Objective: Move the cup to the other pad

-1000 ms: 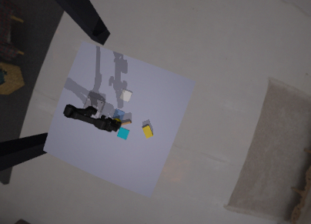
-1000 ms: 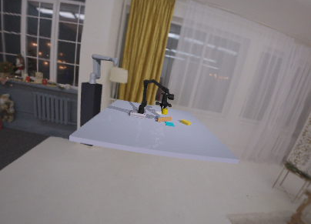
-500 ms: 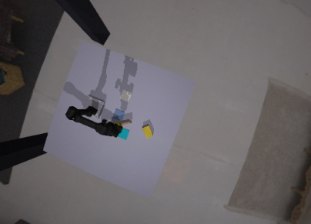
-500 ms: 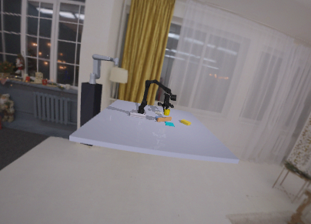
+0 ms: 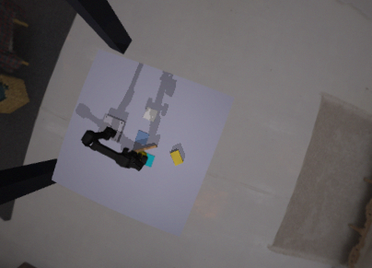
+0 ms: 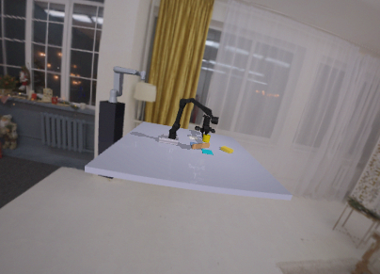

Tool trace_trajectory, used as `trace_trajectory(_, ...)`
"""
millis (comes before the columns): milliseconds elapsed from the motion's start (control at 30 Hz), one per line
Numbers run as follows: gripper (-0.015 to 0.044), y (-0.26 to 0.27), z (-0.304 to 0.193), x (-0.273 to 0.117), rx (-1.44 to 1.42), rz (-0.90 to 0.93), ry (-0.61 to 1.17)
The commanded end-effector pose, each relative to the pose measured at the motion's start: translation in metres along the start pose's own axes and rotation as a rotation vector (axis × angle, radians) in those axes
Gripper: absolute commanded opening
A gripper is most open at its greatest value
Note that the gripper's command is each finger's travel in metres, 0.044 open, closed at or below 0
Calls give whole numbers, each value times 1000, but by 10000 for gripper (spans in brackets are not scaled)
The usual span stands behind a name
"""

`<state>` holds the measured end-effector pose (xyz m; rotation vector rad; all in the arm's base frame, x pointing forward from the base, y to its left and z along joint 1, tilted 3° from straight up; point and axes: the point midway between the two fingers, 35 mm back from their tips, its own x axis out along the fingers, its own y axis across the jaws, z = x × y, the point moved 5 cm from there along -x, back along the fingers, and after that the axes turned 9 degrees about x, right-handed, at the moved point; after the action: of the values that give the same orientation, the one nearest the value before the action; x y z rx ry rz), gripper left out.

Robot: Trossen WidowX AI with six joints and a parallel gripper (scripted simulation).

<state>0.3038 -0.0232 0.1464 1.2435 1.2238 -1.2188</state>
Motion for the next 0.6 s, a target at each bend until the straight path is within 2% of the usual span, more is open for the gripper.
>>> trace_trajectory(0, 0, 8, 8, 2, -4, -10, -3)
trace_trajectory(567, 0, 33, 38, 4, -4, -8, -5)
